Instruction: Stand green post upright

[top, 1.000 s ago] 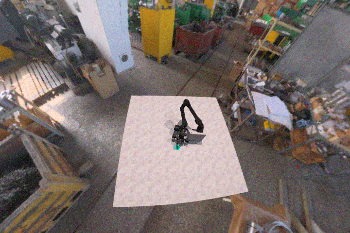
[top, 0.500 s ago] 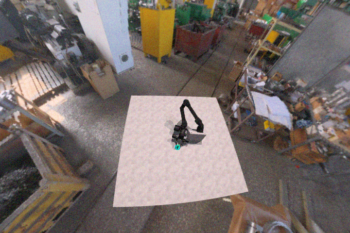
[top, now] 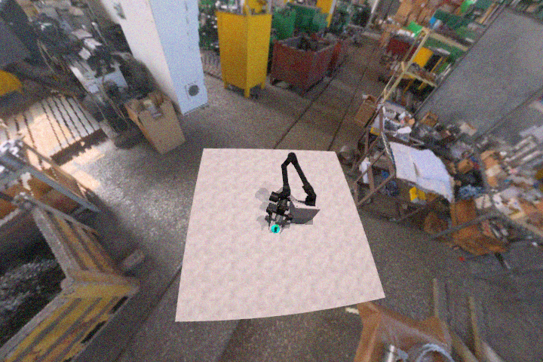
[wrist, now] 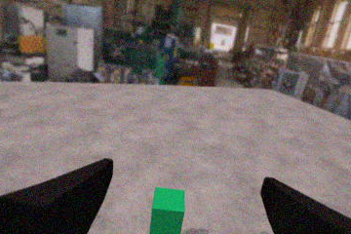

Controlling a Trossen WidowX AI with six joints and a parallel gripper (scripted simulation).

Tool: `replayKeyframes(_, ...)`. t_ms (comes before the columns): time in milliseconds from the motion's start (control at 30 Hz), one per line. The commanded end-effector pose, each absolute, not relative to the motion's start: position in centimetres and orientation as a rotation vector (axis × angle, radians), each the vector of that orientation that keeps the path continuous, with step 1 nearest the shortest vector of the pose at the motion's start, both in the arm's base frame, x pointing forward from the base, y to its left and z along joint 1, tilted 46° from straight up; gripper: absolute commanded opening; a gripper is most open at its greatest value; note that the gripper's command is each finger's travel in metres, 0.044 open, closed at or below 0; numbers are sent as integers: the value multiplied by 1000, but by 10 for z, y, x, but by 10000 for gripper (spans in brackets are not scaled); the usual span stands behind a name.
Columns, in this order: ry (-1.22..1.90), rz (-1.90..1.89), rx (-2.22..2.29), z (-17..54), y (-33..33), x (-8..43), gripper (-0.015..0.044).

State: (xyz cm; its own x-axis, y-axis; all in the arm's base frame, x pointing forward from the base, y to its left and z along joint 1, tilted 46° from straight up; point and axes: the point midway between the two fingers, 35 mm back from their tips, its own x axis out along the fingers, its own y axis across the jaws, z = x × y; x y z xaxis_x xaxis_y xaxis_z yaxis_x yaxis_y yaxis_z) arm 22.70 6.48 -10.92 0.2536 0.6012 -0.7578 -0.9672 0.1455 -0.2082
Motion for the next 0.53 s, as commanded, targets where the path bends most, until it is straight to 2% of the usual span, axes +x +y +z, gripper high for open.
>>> replayKeyframes(0,586,1226,-776,-97,77,225,400)
replayKeyframes(367,565,1225,-769,-63,113,218,400)
replayKeyframes(500,726,1231,-752,-76,117,222,400)
